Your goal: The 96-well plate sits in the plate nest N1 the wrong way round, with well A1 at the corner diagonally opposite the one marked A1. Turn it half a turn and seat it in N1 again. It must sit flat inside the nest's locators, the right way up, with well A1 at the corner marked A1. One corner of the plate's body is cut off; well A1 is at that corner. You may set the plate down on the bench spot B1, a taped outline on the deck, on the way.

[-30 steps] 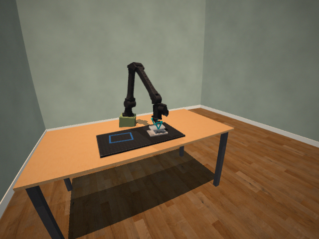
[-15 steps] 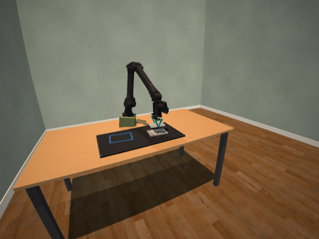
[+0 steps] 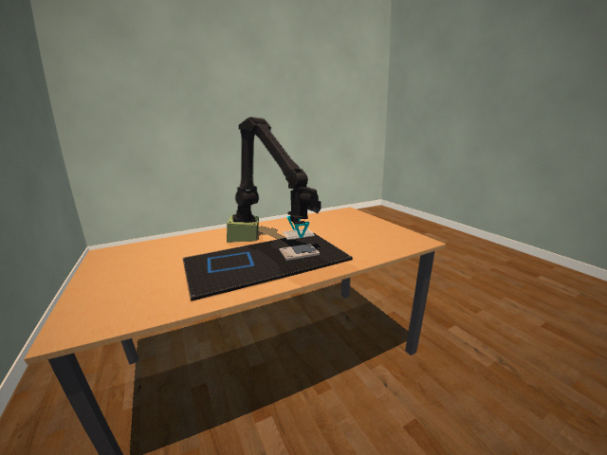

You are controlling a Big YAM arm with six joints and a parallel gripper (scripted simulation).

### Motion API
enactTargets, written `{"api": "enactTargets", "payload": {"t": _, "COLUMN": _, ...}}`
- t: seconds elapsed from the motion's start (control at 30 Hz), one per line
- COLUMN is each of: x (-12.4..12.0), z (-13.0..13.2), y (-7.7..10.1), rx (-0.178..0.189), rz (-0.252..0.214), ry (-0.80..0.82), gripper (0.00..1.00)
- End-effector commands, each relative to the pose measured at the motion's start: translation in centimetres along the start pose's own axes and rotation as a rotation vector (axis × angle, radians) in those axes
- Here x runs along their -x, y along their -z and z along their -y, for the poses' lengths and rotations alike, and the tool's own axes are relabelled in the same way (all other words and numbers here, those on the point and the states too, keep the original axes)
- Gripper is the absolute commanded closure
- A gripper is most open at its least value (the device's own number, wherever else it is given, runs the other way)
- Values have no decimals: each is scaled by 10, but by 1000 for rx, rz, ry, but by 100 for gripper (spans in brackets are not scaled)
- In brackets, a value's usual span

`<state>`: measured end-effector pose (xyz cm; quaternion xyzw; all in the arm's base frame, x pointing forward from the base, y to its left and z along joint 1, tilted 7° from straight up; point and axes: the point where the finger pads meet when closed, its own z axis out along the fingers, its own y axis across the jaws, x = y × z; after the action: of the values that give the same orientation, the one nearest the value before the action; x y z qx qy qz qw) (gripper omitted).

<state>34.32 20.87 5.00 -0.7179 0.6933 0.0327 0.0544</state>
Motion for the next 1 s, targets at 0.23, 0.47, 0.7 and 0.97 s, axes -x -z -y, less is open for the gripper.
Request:
{"api": "enactTargets", "payload": {"t": 0.23, "x": 9, "z": 15, "y": 14, "rx": -36, "rz": 20, "ry": 4, "gripper": 100}}
{"api": "enactTargets", "payload": {"t": 0.47, "x": 9, "z": 15, "y": 14, "rx": -36, "rz": 20, "ry": 4, "gripper": 100}}
{"api": "enactTargets", "payload": {"t": 0.7, "x": -7, "z": 7, "y": 13, "rx": -26, "rz": 15, "ry": -87, "gripper": 100}}
{"api": "enactTargets", "payload": {"t": 0.97, "x": -32, "z": 9, "y": 11, "rx": -40, "rz": 24, "ry": -177, "gripper": 100}}
